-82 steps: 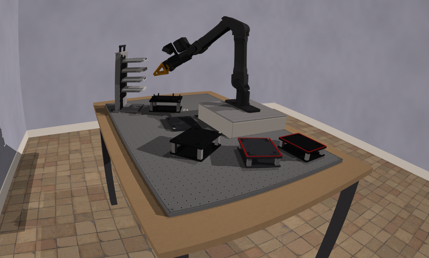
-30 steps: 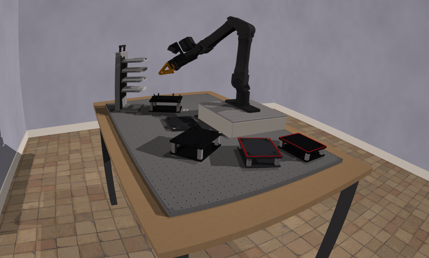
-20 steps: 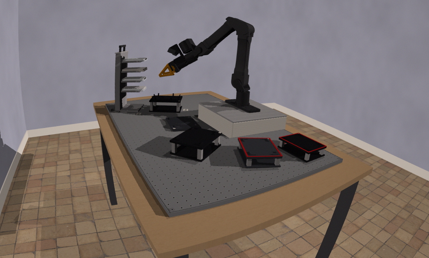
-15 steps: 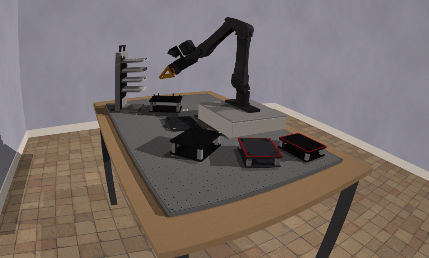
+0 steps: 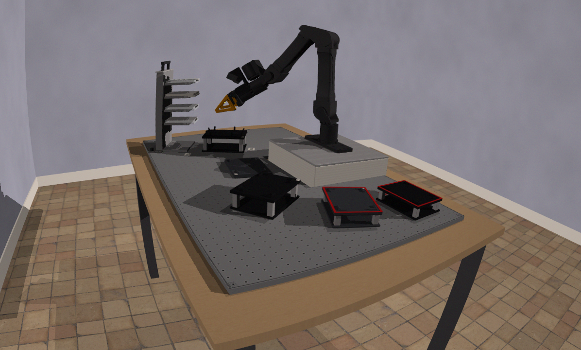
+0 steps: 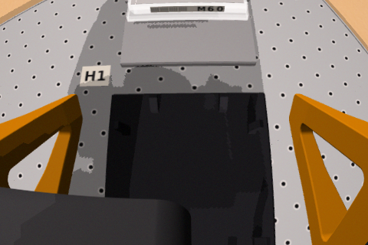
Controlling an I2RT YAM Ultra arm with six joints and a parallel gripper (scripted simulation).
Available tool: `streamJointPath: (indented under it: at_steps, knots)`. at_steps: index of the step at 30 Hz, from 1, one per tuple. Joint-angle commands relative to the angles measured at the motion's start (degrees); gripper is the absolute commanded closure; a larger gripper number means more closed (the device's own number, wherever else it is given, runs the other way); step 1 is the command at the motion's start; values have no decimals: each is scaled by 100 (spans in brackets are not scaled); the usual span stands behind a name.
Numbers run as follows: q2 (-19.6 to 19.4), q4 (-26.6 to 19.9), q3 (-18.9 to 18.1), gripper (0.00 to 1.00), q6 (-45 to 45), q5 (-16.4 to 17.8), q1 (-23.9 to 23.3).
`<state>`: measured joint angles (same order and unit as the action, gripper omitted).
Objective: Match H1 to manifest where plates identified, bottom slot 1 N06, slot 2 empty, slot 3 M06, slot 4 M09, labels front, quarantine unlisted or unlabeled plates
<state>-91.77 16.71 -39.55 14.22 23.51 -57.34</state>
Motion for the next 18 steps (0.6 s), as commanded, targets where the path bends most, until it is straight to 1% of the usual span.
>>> streamJointPath:
  at_steps: [1, 2, 6, 8, 18]
  knots:
    - [-104, 332, 29, 0, 27, 61, 18]
    - [-118, 353, -148, 0, 0, 48, 73]
    - [-257, 425, -233, 0, -69, -58, 129]
    - [-257, 425, -233, 0, -69, -58, 129]
    - [-643, 580, -500, 0, -149, -173, 265]
